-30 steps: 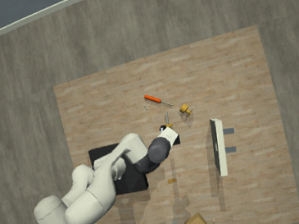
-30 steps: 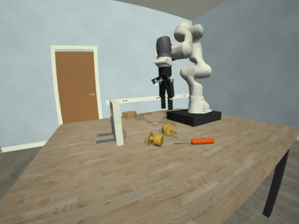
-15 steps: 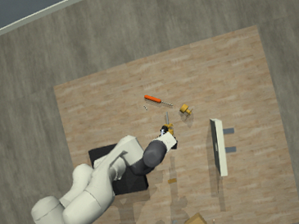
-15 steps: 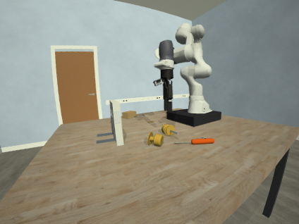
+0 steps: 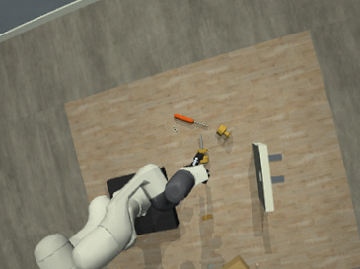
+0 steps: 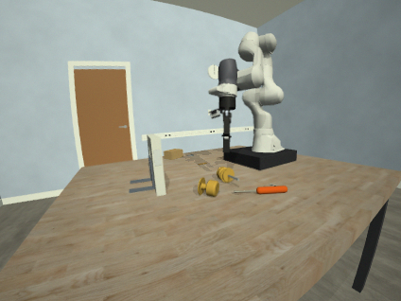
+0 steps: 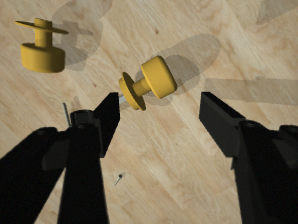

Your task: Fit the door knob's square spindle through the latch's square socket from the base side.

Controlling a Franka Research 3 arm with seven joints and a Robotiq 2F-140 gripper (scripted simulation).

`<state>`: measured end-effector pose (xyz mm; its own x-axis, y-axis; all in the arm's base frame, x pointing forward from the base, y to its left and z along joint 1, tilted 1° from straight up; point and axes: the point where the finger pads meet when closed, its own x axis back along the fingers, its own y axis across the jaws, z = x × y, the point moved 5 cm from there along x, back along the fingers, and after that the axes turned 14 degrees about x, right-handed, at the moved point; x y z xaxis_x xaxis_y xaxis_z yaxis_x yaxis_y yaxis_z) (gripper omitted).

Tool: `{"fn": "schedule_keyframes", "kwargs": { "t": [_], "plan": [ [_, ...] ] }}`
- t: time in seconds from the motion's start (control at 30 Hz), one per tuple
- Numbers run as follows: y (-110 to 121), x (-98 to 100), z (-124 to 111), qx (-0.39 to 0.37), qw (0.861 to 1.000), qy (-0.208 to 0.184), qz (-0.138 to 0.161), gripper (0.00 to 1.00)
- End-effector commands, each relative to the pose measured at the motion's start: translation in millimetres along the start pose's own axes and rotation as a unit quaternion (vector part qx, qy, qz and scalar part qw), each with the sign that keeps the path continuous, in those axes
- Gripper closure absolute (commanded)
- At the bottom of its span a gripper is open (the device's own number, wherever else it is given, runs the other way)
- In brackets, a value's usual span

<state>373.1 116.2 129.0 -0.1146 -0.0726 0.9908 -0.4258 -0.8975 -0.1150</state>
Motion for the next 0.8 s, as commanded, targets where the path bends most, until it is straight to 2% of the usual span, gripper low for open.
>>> {"fn": "schedule_keyframes", "kwargs": {
  "t": [0.0, 0.17, 0.37, 0.53, 0.6, 0.67, 0.73, 0.77],
  "plan": [
    [-6, -2.1, 0, -0.101, 0.994, 0.032, 0.004, 0.43],
    [-6, -2.4, 0, -0.117, 0.992, 0.036, 0.005, 0.43],
    [-5, -5.6, -5, -0.233, 0.971, 0.060, 0.020, 0.43],
    [-3, -12.4, -9, -0.246, 0.967, 0.063, 0.021, 0.43],
    [-3, -12.8, -10, -0.269, 0.960, 0.068, 0.023, 0.43],
    [-3, -13.7, -11, -0.309, 0.948, 0.077, 0.028, 0.43],
    [-3, -13.7, -11, -0.309, 0.948, 0.077, 0.028, 0.43],
    [-3, -14.4, -12, -0.331, 0.940, 0.082, 0.031, 0.43]
  ]
}}
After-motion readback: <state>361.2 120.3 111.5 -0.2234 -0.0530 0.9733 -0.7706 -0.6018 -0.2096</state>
